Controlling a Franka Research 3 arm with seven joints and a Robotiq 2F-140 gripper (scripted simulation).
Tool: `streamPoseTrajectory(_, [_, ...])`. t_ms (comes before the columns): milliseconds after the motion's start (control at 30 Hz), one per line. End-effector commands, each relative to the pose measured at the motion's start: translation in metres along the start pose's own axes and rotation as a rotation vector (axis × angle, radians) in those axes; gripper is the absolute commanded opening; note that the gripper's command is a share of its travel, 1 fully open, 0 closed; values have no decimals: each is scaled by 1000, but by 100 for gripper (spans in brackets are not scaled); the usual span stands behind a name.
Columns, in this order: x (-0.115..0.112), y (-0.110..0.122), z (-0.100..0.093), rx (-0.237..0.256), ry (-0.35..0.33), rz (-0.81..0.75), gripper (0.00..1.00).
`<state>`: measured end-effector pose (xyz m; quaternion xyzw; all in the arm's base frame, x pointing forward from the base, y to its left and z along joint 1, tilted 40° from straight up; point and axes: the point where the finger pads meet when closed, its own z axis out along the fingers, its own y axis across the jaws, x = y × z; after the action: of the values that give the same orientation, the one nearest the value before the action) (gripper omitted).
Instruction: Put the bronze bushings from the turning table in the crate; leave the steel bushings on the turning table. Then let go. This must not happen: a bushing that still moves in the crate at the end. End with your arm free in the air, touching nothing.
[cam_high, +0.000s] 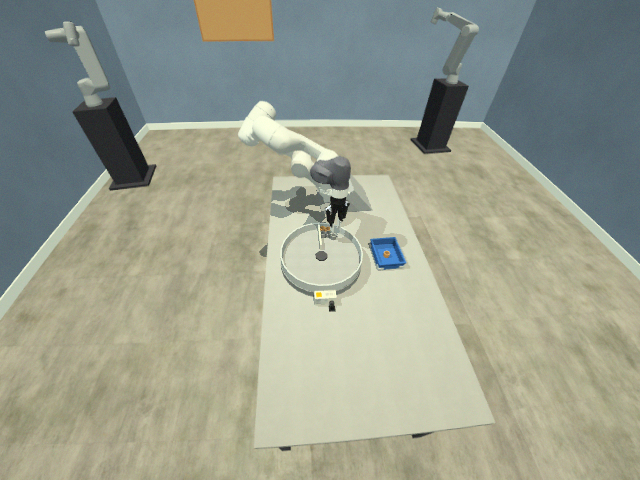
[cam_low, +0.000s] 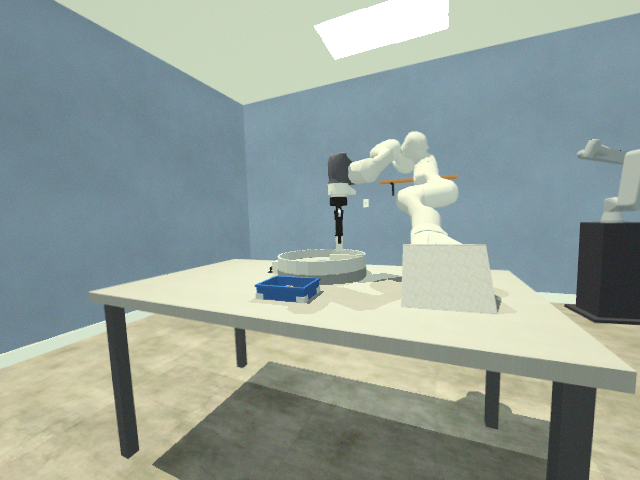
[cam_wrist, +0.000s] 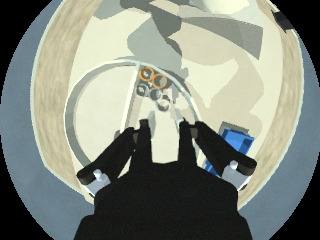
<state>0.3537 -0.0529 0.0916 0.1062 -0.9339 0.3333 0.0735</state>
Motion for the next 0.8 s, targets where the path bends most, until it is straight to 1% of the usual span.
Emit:
streamPoseTrajectory(0, [1,-1,1,4,2,5,24])
streamPoseTrajectory(567, [1,-1,1,4,2,5,24])
streamPoseTrajectory(767, [5,-3,1,4,2,5,24])
